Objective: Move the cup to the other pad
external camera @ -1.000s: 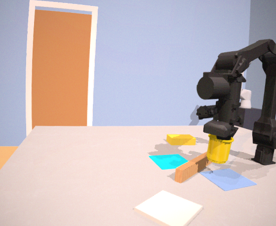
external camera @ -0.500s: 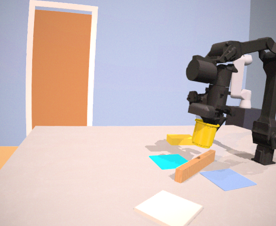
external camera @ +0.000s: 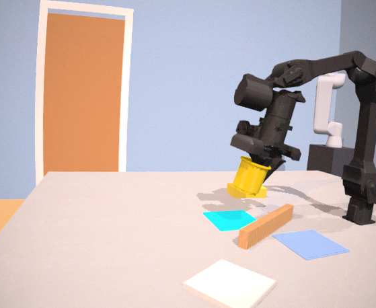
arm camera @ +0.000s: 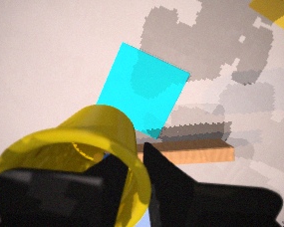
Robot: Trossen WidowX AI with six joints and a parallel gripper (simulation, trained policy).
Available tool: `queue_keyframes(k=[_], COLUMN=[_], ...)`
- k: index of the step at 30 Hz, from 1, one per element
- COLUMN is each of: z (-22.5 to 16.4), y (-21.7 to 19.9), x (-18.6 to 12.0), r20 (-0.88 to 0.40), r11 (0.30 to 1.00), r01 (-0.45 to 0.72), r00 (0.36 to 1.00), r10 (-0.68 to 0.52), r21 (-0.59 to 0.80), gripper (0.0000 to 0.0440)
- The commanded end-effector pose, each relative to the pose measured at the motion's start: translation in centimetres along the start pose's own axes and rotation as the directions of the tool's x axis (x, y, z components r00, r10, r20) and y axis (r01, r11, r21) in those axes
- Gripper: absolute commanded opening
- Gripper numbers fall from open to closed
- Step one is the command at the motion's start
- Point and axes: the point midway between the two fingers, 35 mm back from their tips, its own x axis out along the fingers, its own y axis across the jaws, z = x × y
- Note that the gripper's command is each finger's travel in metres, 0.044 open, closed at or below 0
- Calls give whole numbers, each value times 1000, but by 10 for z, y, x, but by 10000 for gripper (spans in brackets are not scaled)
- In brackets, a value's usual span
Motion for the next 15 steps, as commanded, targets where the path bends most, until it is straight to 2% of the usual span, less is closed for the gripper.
queue_keyframes(k=[1,9,15], z=[13,29,32], y=[2,1,-2], x=[9,31,50], r20=[19,39,47], r11=[1000,998,998], r01=[-9,-17,-16], r00=[1000,999,999], r10=[8,15,14], r21=[21,53,60], gripper=[0,2,25])
